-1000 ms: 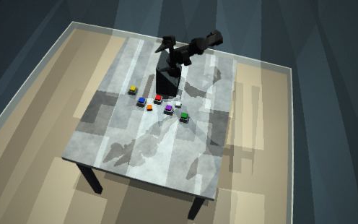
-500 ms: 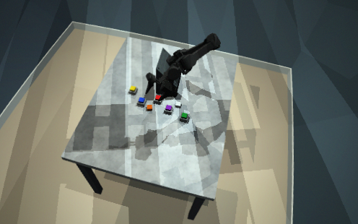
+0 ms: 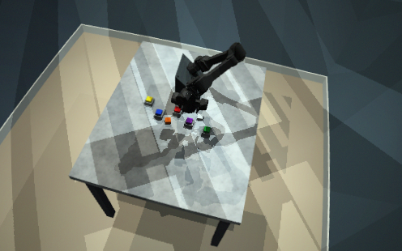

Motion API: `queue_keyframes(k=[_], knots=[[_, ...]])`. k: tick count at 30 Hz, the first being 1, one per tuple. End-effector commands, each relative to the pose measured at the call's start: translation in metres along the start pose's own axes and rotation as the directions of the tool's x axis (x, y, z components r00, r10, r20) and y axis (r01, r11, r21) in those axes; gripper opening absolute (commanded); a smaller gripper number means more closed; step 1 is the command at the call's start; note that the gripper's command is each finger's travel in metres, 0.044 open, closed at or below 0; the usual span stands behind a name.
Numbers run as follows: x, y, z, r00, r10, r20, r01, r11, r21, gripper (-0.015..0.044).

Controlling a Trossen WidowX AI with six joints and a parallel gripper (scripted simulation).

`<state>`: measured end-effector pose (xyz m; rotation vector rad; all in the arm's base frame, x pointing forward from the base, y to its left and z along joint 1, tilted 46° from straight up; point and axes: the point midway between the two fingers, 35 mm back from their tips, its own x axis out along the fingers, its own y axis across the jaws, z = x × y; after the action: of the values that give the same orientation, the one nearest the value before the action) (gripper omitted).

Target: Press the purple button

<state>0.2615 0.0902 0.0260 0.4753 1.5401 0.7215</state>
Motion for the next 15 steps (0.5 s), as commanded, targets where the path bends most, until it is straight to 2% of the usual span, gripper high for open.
queue_keyframes(k=[1,4,6,10,15], knots=[[0.004,0.004,-0.006,0.999,0.032,-0.022,-0.031,0.999,0.028,0.0400],[0.004,0.004,-0.006,0.999,0.032,-0.022,-0.031,0.999,0.028,0.0400],[0.014,0.005,-0.006,0.999,0.031,-0.021,-0.030,0.999,0.029,0.0348],[0.063,0.007,-0.008,0.999,0.034,-0.022,-0.033,0.999,0.028,0.0242],[0.065,0.007,-0.008,0.999,0.034,-0.022,-0.034,0.999,0.028,0.0111]])
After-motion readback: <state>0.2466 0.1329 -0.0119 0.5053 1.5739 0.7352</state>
